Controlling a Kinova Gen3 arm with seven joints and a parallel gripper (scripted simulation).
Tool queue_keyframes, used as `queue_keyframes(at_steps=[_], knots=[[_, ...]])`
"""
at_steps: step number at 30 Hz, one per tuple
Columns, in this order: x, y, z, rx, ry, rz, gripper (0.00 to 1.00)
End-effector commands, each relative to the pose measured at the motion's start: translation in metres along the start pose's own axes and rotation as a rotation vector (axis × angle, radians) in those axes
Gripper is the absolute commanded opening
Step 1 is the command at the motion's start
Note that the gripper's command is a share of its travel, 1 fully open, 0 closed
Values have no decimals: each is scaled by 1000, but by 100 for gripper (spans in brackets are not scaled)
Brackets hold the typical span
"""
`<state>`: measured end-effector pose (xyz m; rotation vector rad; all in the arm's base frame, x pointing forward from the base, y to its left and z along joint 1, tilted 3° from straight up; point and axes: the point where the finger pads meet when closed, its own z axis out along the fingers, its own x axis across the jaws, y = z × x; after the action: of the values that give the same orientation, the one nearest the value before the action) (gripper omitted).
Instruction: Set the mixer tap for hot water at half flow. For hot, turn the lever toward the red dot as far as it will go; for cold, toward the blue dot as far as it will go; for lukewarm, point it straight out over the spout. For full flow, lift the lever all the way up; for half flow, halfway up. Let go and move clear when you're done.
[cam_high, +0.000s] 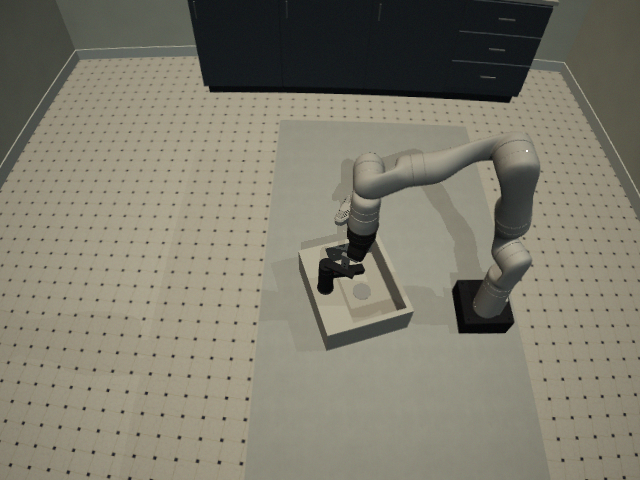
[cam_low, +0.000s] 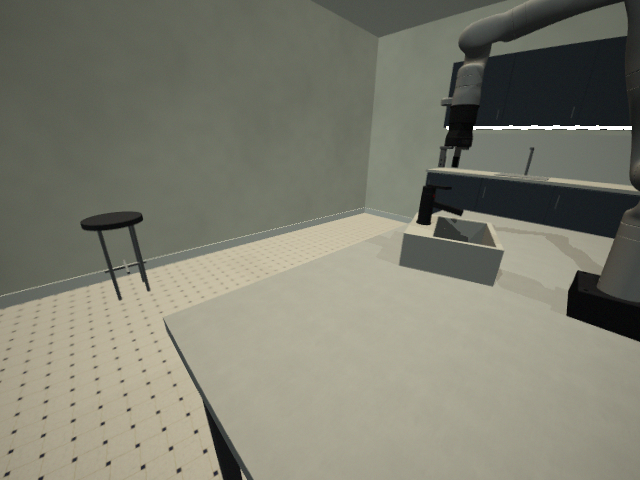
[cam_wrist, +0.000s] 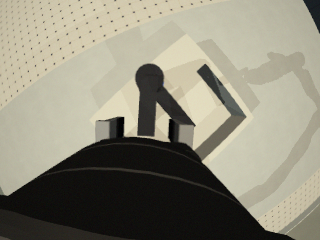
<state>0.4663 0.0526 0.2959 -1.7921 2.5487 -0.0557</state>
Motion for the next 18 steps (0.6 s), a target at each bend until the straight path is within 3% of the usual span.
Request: queue_keyframes(at_steps=[1, 18], knots=[[-2, 0, -1, 5, -8, 9, 100], [-2, -1, 11, 9, -9, 10, 100]])
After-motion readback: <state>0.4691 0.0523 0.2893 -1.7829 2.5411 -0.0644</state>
